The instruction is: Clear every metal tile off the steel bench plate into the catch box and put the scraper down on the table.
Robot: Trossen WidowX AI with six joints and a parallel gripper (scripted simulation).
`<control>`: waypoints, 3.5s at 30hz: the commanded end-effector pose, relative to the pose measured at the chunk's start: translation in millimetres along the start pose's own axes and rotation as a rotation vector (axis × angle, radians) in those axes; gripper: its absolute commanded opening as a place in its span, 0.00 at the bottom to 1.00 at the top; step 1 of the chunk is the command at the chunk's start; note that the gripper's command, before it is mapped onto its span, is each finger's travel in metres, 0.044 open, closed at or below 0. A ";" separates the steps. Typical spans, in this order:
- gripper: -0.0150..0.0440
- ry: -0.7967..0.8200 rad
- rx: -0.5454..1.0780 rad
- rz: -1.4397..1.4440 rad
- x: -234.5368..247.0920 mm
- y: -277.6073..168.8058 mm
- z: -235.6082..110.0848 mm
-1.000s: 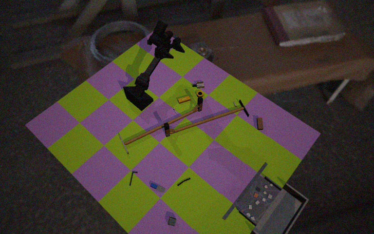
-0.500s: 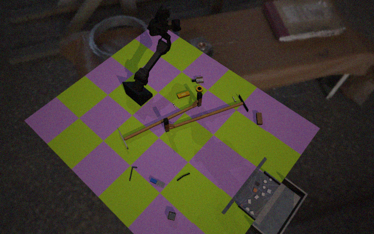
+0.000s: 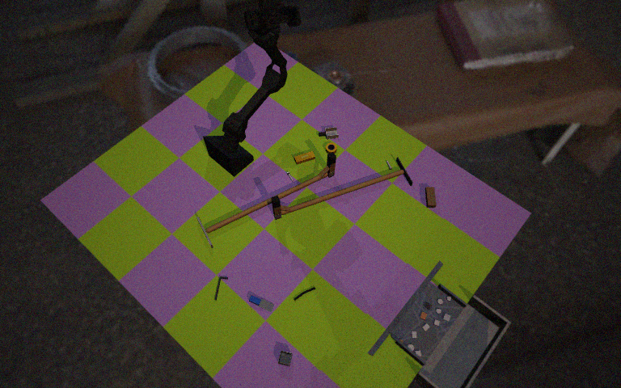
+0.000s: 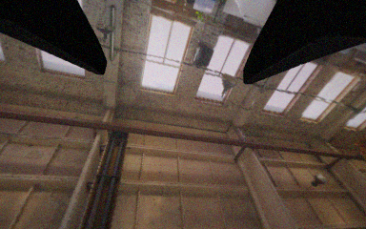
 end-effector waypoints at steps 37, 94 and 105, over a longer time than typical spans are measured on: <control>1.00 0.418 -1.012 -0.004 117.5 112.6 -56.6; 1.00 1.385 -1.264 0.052 203.4 108.6 -103.8; 1.00 1.164 -1.363 0.040 174.9 128.3 -92.7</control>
Point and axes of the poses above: the point midway between the two fingers, 35 mm back from their tips, its own z axis out along the fingers, its own x axis across the jaws, y = z × x, the point moved 10 cm from there along -z, back along the fingers, and after that the axes turned 1 degree about -z, right-handed, at the moved point
